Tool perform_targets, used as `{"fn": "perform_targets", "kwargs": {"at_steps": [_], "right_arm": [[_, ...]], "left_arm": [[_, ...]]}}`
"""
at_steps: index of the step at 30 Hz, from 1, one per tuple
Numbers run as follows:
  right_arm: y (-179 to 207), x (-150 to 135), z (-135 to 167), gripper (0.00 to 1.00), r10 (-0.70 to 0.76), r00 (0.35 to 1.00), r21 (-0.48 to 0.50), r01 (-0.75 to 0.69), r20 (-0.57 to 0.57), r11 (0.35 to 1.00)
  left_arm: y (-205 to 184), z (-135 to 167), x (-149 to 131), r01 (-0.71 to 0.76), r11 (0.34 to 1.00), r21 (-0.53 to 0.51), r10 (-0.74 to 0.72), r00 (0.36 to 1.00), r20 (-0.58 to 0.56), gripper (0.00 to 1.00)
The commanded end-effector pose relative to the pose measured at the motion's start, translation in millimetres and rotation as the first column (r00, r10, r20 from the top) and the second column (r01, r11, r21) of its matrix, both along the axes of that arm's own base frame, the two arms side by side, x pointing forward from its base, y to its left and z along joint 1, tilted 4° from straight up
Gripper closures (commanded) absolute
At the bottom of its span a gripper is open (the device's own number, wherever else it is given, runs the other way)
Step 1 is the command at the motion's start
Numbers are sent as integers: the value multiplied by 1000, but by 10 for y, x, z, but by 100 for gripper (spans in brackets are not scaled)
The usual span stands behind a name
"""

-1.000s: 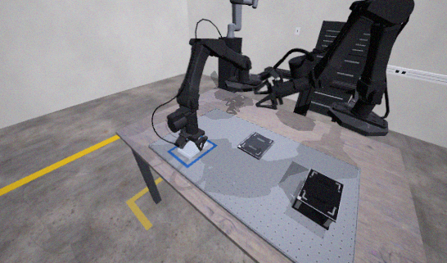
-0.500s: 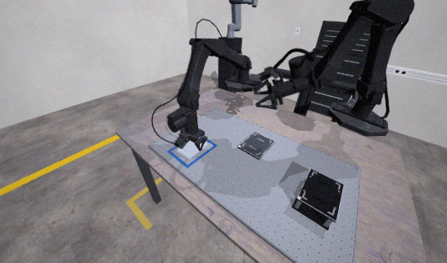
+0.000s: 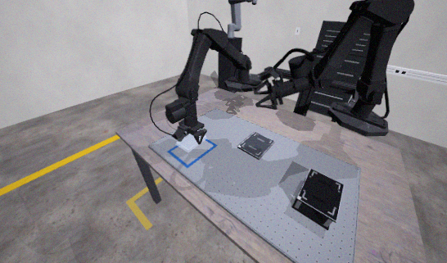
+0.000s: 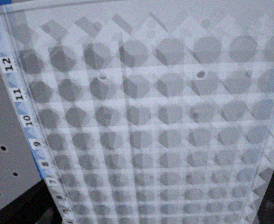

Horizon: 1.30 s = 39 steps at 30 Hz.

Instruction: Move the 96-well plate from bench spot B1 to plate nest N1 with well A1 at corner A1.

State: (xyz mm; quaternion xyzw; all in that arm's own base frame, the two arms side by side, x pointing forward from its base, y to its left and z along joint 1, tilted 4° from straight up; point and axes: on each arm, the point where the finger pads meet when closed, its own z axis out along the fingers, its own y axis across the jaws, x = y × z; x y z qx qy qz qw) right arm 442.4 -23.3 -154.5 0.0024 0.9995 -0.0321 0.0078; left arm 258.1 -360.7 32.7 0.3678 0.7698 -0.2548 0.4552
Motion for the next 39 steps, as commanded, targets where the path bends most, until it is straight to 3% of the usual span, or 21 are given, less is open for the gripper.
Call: {"fn": "perform_targets", "kwargs": {"at_steps": [1, 9, 16, 20, 30, 32, 39], "right_arm": [[-58, 61, 165, 19, -9, 1000, 1, 9, -9, 1000], [-83, 205, 212, 19, 23, 999, -4, -23, 22, 1000], [-61, 172, 196, 19, 270, 963, -16, -270, -4, 963], [-51, 179, 204, 19, 478, 878, -23, -478, -21, 878], [-23, 212, 205, 19, 789, 613, -30, -790, -45, 612], [-23, 212, 205, 19, 789, 613, -30, -790, -45, 612], [-20, 172, 181, 19, 940, 332, -14, -943, -76, 332]], "left_arm": [[-63, 181, 11, 15, 999, -39, -14, 999, 33, 0], [-63, 181, 11, 15, 999, -39, -14, 999, 33, 0], [-63, 181, 11, 15, 999, -39, -14, 999, 33, 0], [-63, 181, 11, 15, 999, -39, -14, 999, 33, 0], [-63, 181, 11, 15, 999, -39, -14, 999, 33, 0], [-63, 181, 11, 15, 999, -39, -14, 999, 33, 0], [-63, 181, 11, 15, 999, -39, -14, 999, 33, 0]]}}
